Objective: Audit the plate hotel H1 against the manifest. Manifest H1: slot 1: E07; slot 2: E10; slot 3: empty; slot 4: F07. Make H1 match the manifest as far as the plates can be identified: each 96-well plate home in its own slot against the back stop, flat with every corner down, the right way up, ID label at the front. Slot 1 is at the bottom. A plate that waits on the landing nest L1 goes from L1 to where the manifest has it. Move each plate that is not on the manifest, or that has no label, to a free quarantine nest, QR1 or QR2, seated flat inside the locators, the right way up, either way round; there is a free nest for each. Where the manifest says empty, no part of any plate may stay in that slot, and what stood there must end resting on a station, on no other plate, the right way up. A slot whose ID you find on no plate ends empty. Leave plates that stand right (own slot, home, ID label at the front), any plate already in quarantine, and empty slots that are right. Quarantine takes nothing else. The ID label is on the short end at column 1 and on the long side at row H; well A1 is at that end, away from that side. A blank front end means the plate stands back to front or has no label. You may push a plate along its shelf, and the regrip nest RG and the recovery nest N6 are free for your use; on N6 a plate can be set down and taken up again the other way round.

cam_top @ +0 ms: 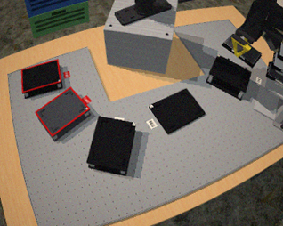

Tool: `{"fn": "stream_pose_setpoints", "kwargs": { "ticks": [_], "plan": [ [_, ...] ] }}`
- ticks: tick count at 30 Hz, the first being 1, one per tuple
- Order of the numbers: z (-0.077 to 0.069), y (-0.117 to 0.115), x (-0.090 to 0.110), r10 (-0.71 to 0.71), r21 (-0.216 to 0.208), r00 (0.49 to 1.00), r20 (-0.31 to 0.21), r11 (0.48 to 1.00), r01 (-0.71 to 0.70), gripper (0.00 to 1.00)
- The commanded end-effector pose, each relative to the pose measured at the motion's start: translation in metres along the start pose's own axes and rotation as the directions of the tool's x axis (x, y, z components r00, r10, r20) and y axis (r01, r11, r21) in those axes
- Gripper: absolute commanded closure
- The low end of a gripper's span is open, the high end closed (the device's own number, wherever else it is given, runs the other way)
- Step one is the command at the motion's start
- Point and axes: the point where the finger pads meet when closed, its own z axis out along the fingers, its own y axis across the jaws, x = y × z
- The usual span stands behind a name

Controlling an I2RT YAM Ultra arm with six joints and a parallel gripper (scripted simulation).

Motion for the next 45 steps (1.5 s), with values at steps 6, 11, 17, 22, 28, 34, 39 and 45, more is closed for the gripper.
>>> {"fn": "stream_pose_setpoints", "kwargs": {
  "ticks": [6, 11, 17, 22, 28, 34, 39, 45],
  "plan": [
    [-0.010, -0.023, -0.006, 0.141, -0.016, 0.990, 0.030, 0.990, -0.140, 0.14],
    [-0.013, -0.038, -0.012, 0.224, -0.024, 0.974, 0.035, 0.974, -0.223, 0.14],
    [-0.013, -0.049, -0.014, 0.237, -0.025, 0.971, 0.035, 0.971, -0.236, 0.14],
    [-0.019, -0.068, -0.025, 0.240, -0.029, 0.969, 0.053, 0.971, -0.239, 0.14],
    [-0.020, -0.087, -0.028, 0.239, -0.029, 0.970, 0.048, 0.971, -0.238, 0.14],
    [-0.020, -0.100, -0.032, 0.239, -0.029, 0.970, 0.052, 0.971, -0.238, 0.14],
    [-0.020, -0.118, -0.034, 0.239, -0.023, 0.970, 0.051, 0.971, -0.238, 0.14],
    [-0.009, -0.135, -0.020, 0.326, -0.020, 0.945, 0.020, 0.945, -0.325, 0.14]
  ]
}}
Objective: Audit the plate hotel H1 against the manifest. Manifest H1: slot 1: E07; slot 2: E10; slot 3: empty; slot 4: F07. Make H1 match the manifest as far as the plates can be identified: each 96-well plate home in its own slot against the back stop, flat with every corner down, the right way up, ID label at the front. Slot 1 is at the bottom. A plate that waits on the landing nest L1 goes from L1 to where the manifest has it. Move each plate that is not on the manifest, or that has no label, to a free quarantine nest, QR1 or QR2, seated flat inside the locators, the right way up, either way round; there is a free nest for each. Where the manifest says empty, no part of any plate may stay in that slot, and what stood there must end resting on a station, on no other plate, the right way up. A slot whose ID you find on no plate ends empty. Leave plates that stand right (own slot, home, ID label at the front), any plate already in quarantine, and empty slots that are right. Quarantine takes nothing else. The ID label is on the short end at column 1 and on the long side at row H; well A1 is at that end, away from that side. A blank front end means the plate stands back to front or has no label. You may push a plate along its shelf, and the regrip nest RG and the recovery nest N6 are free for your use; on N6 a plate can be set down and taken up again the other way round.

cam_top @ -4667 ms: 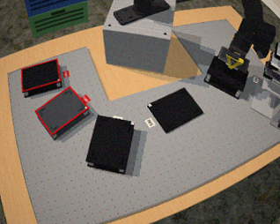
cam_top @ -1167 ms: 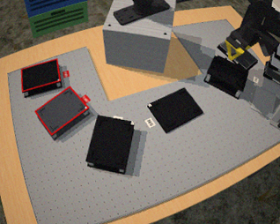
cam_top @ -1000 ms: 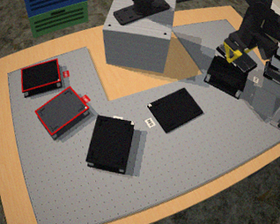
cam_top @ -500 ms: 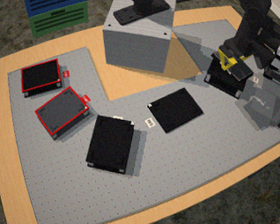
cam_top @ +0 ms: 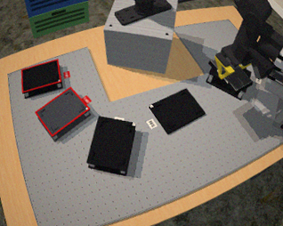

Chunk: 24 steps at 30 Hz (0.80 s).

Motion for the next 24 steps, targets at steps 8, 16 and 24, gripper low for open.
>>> {"fn": "stream_pose_setpoints", "kwargs": {
  "ticks": [8, 16, 24],
  "plan": [
    [-0.012, -0.026, -0.003, 0.136, -0.018, 0.990, 0.029, 0.991, -0.135, 0.14],
    [-0.011, -0.052, -0.004, 0.267, -0.022, 0.963, 0.030, 0.964, -0.266, 0.14],
    [-0.012, -0.072, -0.006, 0.362, -0.026, 0.932, 0.029, 0.932, -0.361, 0.14]
  ]
}}
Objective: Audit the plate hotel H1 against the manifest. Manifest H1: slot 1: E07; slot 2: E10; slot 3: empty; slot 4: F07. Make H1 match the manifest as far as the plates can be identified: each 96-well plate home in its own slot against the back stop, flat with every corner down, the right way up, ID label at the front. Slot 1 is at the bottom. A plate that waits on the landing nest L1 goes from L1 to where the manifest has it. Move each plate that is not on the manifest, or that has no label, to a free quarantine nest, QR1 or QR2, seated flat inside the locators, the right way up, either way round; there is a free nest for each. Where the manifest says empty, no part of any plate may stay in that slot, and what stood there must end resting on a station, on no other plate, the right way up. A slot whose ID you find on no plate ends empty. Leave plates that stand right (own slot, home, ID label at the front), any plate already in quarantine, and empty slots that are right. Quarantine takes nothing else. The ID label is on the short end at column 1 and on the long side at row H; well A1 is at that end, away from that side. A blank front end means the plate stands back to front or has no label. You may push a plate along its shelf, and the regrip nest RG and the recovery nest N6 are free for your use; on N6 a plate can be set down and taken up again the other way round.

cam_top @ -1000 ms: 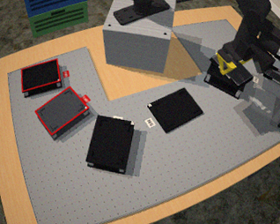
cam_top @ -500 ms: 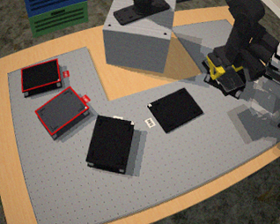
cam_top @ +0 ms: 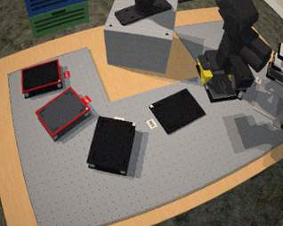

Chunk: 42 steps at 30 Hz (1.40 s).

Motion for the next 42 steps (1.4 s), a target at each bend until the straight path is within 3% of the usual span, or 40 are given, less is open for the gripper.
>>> {"fn": "stream_pose_setpoints", "kwargs": {
  "ticks": [1, 23, 29, 33, 35, 37, 42],
  "plan": [
    [-0.012, -0.006, -0.005, 0.064, -0.022, 0.997, 0.030, 0.998, -0.064, 0.14],
    [-0.020, -0.068, -0.038, 0.096, -0.025, 0.994, 0.056, 0.995, -0.095, 0.14],
    [-0.019, -0.087, -0.042, 0.095, -0.022, 0.994, 0.046, 0.995, -0.094, 0.14],
    [-0.011, -0.093, -0.043, 0.093, -0.016, 0.995, 0.025, 0.996, -0.092, 0.14],
    [-0.020, -0.100, -0.048, 0.129, -0.026, 0.990, 0.061, 0.991, -0.128, 0.14],
    [-0.009, -0.107, -0.035, 0.171, -0.018, 0.985, 0.029, 0.985, -0.171, 0.14],
    [-0.010, -0.124, -0.035, 0.253, -0.022, 0.967, 0.032, 0.967, -0.252, 0.14]
  ]
}}
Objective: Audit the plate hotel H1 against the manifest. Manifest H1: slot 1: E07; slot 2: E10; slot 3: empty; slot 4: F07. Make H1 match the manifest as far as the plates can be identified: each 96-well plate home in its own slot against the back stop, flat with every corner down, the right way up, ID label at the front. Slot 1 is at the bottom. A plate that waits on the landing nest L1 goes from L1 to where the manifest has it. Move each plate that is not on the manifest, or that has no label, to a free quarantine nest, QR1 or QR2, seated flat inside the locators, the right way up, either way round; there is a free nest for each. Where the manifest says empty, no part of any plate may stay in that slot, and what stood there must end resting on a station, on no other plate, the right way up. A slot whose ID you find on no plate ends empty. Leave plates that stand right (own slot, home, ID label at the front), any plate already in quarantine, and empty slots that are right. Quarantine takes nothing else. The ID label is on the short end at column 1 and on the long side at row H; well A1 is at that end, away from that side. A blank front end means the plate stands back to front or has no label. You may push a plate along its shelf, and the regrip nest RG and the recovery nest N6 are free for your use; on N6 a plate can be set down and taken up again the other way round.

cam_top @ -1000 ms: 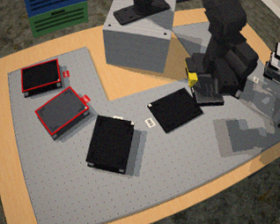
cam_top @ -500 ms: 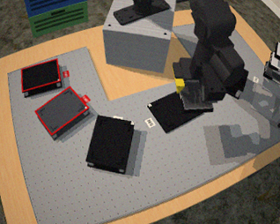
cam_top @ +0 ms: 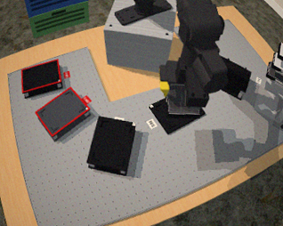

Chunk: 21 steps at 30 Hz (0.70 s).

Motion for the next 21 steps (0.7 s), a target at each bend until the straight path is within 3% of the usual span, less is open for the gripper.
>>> {"fn": "stream_pose_setpoints", "kwargs": {
  "ticks": [1, 7, 8, 9, 14, 21],
  "plan": [
    [-0.012, -0.010, -0.004, 0.070, -0.018, 0.997, 0.038, 0.997, -0.070, 0.14],
    [-0.012, -0.023, -0.005, 0.137, -0.021, 0.990, 0.038, 0.991, -0.136, 0.14],
    [-0.022, -0.025, -0.015, 0.155, -0.030, 0.986, 0.061, 0.988, -0.153, 0.14],
    [-0.022, -0.028, -0.018, 0.172, -0.034, 0.982, 0.071, 0.985, -0.170, 0.14],
    [-0.013, -0.046, -0.009, 0.251, -0.024, 0.967, 0.041, 0.968, -0.250, 0.14],
    [-0.016, -0.069, -0.014, 0.362, -0.031, 0.931, 0.044, 0.932, -0.361, 0.14]
  ]
}}
